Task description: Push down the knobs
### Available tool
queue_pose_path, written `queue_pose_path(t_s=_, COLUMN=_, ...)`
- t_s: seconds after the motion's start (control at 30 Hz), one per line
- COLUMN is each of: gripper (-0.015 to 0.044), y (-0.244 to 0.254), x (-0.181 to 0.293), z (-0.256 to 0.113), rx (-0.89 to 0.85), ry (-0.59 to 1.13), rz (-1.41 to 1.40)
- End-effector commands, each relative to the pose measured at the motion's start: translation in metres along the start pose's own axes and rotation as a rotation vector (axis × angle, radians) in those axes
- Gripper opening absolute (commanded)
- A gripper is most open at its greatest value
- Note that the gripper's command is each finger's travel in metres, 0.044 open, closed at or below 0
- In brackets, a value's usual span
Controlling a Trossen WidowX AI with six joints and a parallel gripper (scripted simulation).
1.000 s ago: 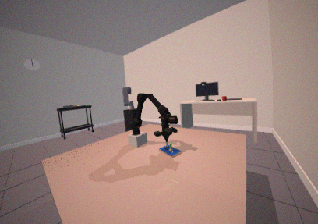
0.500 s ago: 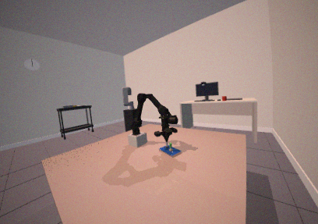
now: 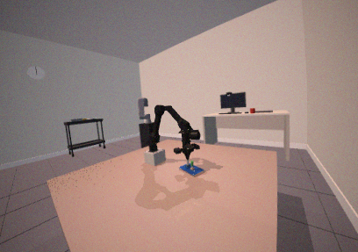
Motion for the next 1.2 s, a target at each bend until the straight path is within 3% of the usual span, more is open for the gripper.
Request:
queue_pose_path(t_s=0.0, gripper=0.0000, y=0.001, x=0.000, z=0.011, rx=-0.002, ry=0.005, rz=-0.002)
queue_pose_path(t_s=0.6, gripper=0.0000, y=0.001, x=0.000, z=0.010, rx=-0.002, ry=0.005, rz=-0.002)
queue_pose_path(t_s=1.17, gripper=0.0000, y=0.001, x=-0.001, z=-0.016, rx=-0.002, ry=0.005, rz=-0.002)
Point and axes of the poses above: the point midway between the two fingers, 35 mm back from their tips, its own z axis out along the fingers, its own y axis across the jaws, x = y × z, the point moved 1 cm from there along -z, back along the fingers, and after that the axes turned 12 degrees about -z, right-handed, at the moved point
